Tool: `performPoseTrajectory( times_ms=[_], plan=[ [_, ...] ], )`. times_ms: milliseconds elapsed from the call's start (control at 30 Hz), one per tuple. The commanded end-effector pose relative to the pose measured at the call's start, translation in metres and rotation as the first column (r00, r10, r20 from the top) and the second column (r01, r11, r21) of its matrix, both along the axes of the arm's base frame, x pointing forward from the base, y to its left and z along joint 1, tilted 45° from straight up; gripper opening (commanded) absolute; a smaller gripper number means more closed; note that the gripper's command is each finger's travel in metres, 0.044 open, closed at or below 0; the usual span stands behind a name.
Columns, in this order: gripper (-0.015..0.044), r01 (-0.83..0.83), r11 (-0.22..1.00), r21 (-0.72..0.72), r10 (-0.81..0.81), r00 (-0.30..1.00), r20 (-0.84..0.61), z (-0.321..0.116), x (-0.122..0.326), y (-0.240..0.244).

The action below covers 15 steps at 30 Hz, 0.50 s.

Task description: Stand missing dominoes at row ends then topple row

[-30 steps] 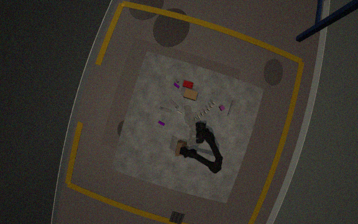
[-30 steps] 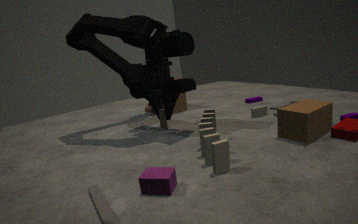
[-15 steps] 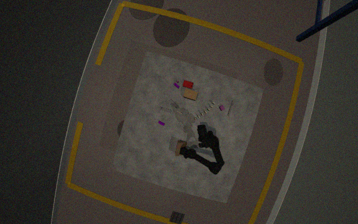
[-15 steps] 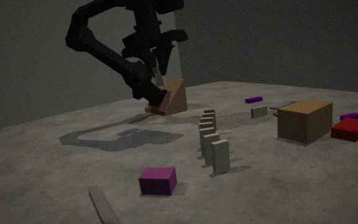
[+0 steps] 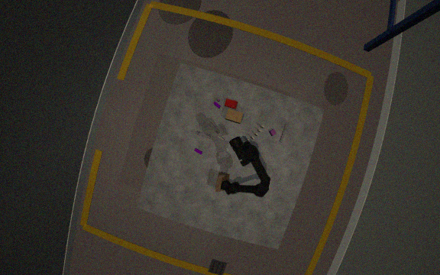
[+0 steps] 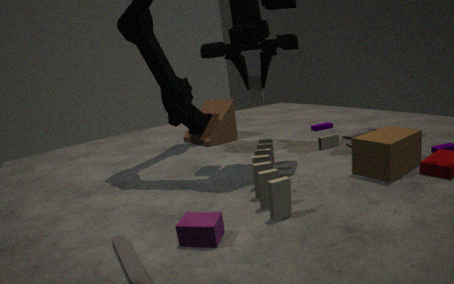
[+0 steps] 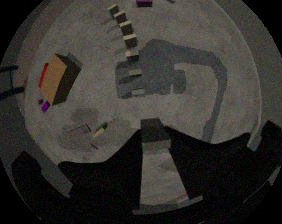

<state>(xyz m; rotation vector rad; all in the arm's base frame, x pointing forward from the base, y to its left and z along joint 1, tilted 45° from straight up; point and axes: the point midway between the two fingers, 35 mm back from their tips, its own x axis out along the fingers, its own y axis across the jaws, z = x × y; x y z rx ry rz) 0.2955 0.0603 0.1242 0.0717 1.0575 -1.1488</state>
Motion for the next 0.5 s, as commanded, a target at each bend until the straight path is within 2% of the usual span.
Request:
performPoseTrajectory(
  times_ms=[0,467],
  plan=[
    [0.0107,-0.028,1.0,0.001,0.028,0.999,-0.038,-0.007,0.008,0.006],
    [0.0107,-0.03,1.0,0.005,0.03,0.999,-0.036,-0.044,0.014,-0.029]
  ],
)
